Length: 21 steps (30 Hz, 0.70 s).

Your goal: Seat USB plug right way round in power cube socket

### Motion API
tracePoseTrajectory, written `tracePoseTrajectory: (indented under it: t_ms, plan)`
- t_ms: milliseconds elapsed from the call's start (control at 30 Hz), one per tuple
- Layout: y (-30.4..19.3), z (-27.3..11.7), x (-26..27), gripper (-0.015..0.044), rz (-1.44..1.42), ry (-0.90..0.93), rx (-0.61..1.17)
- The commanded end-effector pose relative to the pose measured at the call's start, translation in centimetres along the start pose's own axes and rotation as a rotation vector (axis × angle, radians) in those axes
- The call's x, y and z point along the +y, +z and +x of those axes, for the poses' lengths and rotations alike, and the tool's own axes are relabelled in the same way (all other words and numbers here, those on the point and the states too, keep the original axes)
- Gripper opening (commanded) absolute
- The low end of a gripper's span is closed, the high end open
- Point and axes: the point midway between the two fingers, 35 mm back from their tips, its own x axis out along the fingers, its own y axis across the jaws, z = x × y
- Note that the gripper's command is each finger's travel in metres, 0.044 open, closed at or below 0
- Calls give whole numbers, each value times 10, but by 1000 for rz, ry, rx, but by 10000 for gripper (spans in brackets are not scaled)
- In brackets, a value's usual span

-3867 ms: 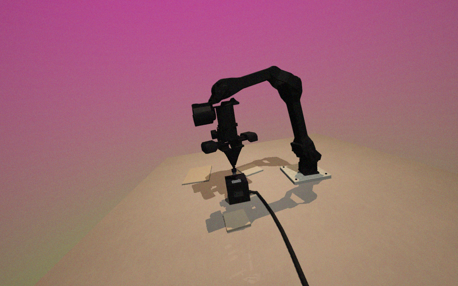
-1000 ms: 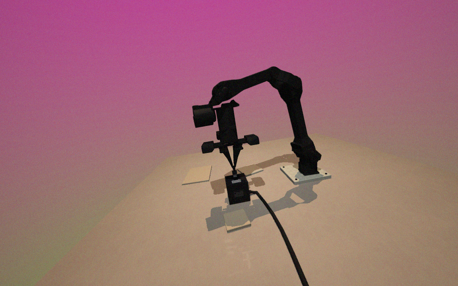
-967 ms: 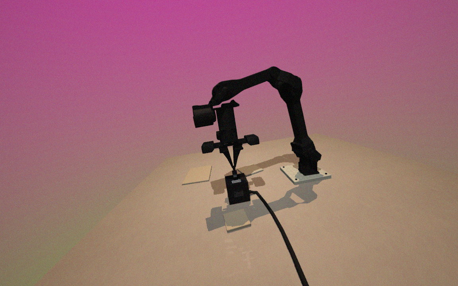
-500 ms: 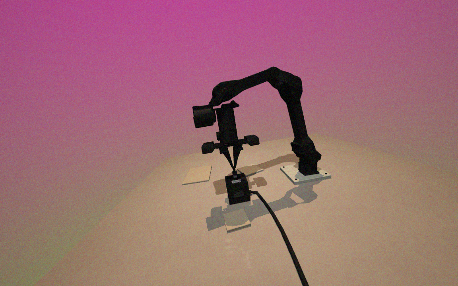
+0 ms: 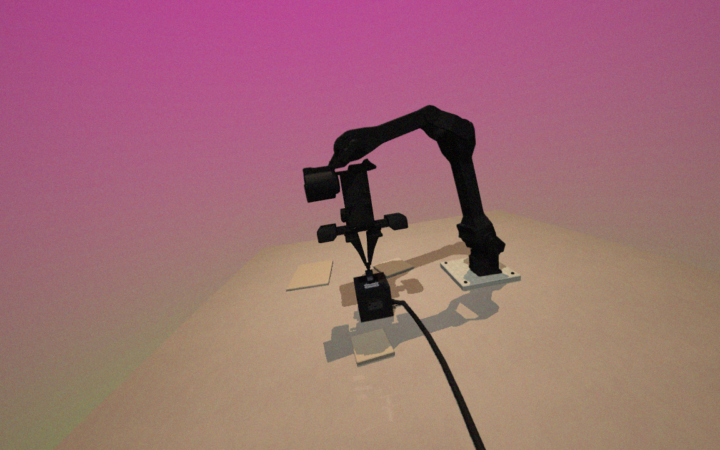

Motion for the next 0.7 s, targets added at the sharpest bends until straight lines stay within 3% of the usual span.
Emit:
tracePoseTrajectory:
  t_ms: [0, 667]
  plan:
    - [0, 2, -1, 0, -3, -3, 6]
    - [-1, 4, -1, 0, -3, -4, 21]
